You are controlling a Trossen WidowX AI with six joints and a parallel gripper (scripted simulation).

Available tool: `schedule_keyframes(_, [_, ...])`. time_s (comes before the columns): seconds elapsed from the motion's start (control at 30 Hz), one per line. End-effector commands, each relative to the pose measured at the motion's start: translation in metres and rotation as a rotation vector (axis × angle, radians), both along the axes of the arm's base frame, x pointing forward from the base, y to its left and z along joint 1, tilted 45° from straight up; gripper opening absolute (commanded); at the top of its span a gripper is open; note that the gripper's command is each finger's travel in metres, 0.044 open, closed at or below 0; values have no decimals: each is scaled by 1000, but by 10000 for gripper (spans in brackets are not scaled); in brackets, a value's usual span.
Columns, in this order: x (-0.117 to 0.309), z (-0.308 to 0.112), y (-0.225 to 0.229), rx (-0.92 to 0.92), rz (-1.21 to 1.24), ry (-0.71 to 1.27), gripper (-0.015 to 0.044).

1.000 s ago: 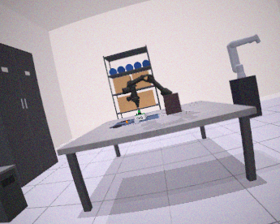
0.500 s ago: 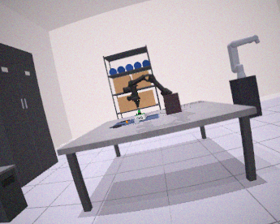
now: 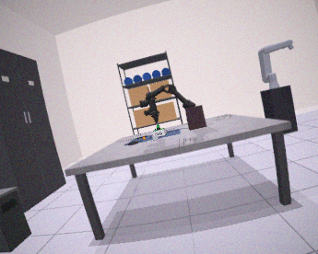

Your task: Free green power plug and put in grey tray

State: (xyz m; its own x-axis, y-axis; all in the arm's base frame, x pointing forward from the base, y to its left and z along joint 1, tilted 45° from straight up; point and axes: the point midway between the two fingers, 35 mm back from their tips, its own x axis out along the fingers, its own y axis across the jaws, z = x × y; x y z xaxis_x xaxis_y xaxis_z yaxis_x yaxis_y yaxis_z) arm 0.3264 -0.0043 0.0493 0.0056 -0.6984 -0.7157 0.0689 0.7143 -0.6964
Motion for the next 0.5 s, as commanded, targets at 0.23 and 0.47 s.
schedule_keyframes(0.23, [0,-6,-6,-6,6,1,197])
schedule_keyframes(0.47, [0,-6,-6,-6,6,1,13])
